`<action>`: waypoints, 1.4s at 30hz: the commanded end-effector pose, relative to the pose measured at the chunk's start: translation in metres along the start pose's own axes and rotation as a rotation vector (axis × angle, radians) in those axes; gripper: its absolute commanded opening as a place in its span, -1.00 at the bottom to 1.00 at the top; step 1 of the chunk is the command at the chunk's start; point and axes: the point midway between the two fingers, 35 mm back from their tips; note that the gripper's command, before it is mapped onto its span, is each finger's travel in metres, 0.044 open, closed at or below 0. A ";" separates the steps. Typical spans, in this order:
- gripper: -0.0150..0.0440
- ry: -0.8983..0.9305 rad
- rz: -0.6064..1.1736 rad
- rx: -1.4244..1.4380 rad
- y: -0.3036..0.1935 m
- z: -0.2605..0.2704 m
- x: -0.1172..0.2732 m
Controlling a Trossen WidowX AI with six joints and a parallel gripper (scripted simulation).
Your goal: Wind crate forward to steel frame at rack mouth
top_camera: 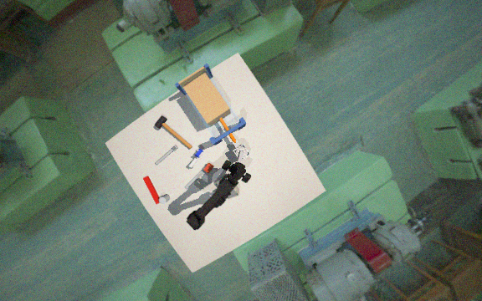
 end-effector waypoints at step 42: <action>-0.49 -0.015 0.008 0.001 0.015 -0.048 -0.014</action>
Point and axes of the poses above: the point midway between the two fingers, 35 mm back from their tips, its own x axis back along the fingers, its own z axis across the jaws, y = z × x, and after that the axes turned 13 degrees about x, right-handed
